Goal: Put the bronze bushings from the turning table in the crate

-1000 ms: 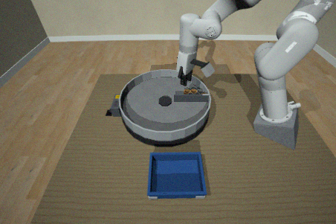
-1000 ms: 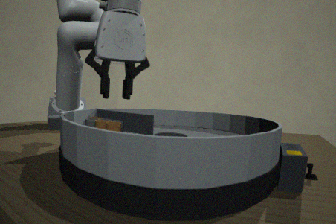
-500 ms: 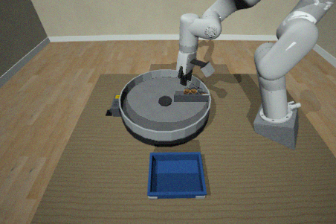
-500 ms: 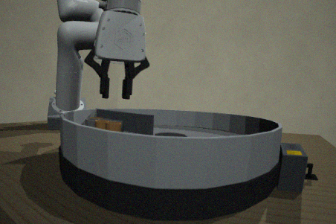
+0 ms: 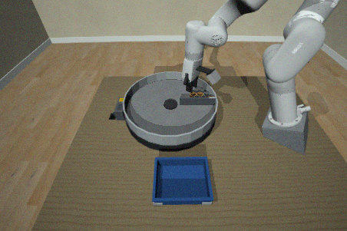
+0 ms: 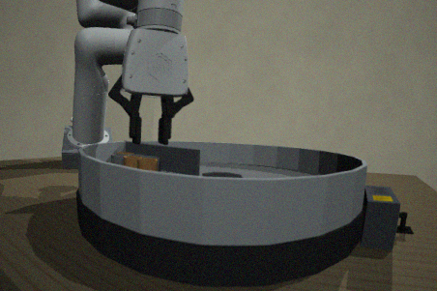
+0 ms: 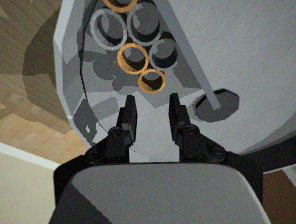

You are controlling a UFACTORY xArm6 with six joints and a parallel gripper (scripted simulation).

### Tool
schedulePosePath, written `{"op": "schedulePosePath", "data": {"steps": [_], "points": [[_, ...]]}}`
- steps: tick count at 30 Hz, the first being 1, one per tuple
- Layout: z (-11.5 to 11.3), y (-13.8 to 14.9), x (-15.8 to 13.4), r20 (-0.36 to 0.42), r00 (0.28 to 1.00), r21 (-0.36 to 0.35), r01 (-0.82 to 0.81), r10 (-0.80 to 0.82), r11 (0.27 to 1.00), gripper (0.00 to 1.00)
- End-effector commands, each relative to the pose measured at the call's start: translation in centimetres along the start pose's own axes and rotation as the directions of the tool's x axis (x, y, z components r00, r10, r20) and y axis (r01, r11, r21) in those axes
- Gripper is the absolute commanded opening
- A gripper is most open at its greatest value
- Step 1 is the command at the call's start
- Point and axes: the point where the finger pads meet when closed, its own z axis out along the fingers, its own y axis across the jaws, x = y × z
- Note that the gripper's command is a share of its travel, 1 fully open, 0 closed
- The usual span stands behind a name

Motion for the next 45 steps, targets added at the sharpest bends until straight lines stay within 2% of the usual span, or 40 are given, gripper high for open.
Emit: {"op": "schedulePosePath", "data": {"steps": [1,9,24,45], "points": [[0.0,0.0,-0.1,0.003,1.0,-0.001,0.0,0.0,1.0,0.4],[0.1,0.0,-0.1,0.003,1.0,-0.001,0.0,0.0,1.0,0.4],[2.0,0.0,-0.1,0.003,1.0,-0.001,0.0,0.0,1.0,0.4],[2.3,0.0,-0.1,0.003,1.0,-0.001,0.0,0.0,1.0,0.4]]}}
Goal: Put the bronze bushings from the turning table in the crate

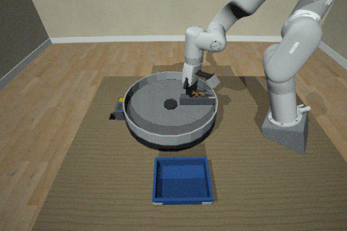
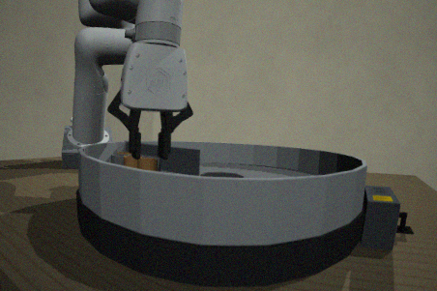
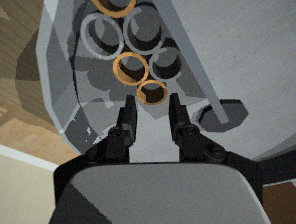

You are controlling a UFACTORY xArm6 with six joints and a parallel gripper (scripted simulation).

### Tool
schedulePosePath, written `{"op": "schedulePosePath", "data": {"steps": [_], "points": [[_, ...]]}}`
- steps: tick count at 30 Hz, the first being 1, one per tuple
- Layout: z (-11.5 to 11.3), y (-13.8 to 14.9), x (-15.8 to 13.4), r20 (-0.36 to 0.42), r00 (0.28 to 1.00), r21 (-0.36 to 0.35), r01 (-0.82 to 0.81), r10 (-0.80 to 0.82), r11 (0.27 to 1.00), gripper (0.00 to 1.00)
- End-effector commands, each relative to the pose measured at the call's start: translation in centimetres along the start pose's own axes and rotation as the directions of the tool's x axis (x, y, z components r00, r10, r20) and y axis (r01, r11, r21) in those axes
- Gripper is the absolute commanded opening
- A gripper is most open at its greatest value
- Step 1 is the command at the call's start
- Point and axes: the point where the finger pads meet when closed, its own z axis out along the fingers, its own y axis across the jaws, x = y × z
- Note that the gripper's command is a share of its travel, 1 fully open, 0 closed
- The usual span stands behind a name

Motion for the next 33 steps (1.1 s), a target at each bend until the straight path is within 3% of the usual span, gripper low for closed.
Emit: {"op": "schedulePosePath", "data": {"steps": [1,16,31,32,33], "points": [[0.2,0.0,-0.1,0.003,1.0,-0.001,0.0,0.0,1.0,0.4],[2.1,0.0,-0.1,0.003,1.0,-0.001,0.0,0.0,1.0,0.4],[2.2,0.0,-0.1,0.003,1.0,-0.001,0.0,0.0,1.0,0.4],[2.2,0.0,-0.1,0.003,1.0,-0.001,0.0,0.0,1.0,0.0],[2.2,0.0,-0.1,0.003,1.0,-0.001,0.0,0.0,1.0,0.0]]}}
